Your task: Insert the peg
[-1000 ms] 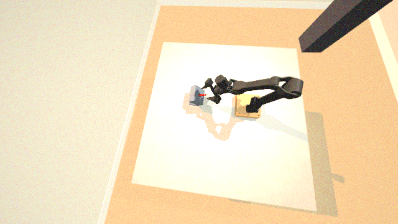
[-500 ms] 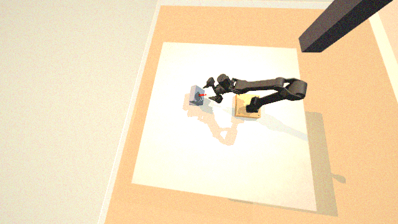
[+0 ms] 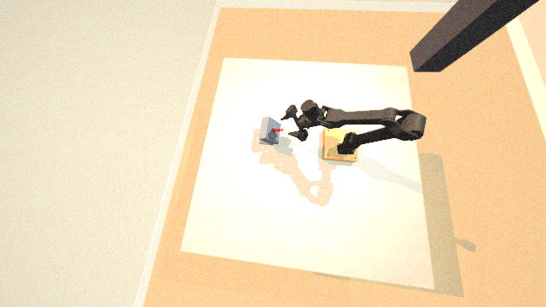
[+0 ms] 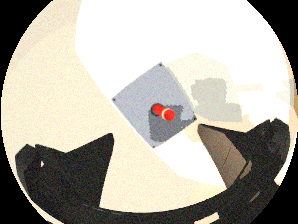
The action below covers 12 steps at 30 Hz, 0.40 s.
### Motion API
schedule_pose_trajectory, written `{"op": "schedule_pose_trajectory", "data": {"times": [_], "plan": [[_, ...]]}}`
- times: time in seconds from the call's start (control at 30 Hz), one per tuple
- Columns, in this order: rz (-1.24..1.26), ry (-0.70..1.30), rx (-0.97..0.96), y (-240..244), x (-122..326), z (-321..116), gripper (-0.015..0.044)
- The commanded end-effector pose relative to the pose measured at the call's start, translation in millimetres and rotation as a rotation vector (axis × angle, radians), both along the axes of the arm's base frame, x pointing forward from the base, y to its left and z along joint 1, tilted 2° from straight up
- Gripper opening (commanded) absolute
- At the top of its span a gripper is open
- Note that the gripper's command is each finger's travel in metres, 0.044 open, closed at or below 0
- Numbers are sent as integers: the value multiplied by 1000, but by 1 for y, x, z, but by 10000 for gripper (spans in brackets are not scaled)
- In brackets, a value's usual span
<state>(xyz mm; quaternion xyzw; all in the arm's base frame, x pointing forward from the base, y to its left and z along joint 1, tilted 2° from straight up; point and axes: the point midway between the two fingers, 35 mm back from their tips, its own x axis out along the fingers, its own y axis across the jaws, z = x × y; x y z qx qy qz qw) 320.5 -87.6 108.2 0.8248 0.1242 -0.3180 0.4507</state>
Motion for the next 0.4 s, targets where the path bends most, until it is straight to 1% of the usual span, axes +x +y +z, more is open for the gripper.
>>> {"op": "schedule_pose_trajectory", "data": {"times": [0.0,0.37], "plan": [[4,-3,-1,1,-3,3,440],[3,-1,-1,1,-12,10,440]]}}
